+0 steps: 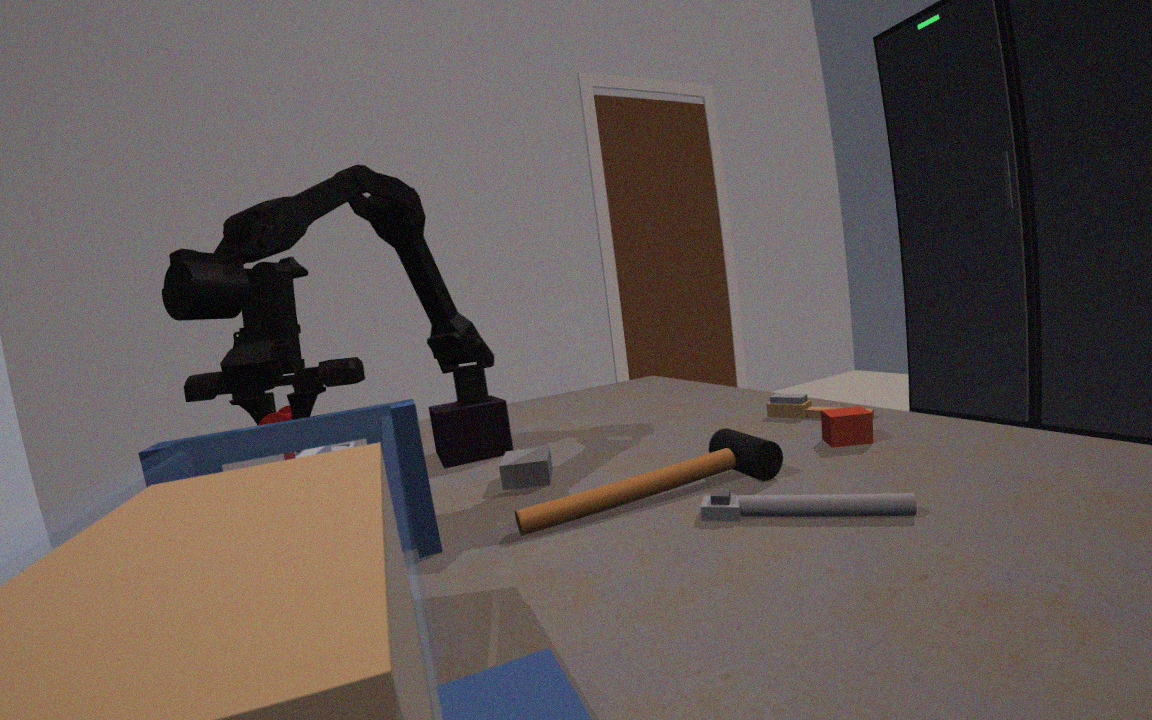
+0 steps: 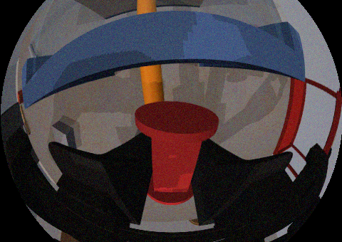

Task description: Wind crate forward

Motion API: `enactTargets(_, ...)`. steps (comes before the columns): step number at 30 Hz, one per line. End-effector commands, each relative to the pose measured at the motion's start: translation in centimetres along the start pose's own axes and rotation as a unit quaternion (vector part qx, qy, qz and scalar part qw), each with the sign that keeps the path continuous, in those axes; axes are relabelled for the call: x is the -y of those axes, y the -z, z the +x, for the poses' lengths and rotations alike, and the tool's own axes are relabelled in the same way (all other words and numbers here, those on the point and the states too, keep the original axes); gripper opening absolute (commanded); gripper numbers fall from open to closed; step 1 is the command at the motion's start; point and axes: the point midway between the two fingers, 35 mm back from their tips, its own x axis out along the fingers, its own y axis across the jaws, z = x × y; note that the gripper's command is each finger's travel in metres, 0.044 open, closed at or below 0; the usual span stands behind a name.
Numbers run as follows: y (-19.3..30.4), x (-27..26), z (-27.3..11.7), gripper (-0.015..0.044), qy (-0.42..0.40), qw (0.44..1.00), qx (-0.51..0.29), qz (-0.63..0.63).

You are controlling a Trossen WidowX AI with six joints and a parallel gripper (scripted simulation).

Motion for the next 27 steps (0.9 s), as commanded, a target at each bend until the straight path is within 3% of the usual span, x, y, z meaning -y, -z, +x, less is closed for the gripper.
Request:
enactTargets(1,0.1,-1.9,0.2,0.0,-0.02,1.0,-0.004,-0.007)
enactTargets(27,1.2,-5.1,0.1,0.0,-0.022,1.0,-0.004,-0.007)
